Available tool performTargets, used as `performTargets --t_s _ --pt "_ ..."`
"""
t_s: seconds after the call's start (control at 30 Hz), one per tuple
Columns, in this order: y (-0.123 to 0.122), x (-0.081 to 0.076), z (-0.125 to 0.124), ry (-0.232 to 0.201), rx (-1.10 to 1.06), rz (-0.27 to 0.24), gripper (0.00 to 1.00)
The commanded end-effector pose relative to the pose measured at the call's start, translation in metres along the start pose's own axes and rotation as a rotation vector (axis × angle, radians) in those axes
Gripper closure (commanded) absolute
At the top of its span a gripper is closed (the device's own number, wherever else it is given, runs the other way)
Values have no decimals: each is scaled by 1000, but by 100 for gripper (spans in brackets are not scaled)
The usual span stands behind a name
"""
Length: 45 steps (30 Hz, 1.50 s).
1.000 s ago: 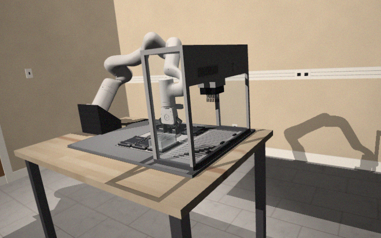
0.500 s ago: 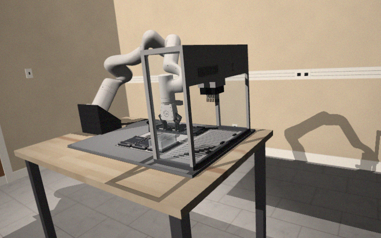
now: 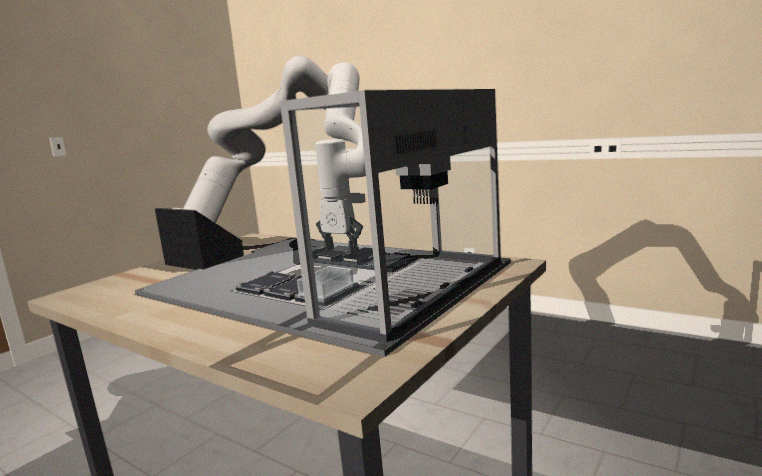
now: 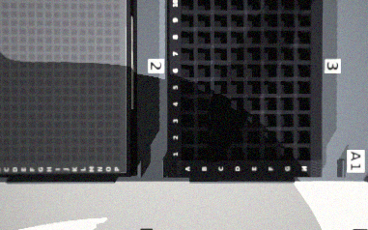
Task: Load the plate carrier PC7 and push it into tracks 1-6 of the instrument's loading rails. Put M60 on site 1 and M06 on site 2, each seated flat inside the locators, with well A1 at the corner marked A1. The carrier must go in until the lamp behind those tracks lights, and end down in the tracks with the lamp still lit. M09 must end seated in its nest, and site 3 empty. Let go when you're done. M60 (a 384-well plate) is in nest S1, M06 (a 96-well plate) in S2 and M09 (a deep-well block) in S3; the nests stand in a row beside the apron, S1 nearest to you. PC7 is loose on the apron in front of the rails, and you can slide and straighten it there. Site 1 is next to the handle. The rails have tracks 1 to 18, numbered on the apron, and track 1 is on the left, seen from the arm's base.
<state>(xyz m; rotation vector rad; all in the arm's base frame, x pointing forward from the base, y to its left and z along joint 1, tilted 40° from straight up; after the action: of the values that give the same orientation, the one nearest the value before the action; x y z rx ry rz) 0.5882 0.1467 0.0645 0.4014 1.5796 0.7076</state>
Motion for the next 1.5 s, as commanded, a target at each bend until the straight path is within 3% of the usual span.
performTargets --t_s 0.0,1.03,1.47 --pt "0 -6 1 -2 0 0 0" --pt "0 -54 1 -2 0 0 0" --pt "0 -66 1 -2 -1 0 0"
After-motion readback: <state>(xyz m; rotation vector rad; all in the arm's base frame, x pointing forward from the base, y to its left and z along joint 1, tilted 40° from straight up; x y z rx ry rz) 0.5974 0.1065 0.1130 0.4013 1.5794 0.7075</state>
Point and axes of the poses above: the point where the finger pads meet when closed, its own x axis out along the fingers, its own z axis across the jaws, y = z × x, the point moved 10 cm from there along -x, back along the fingers
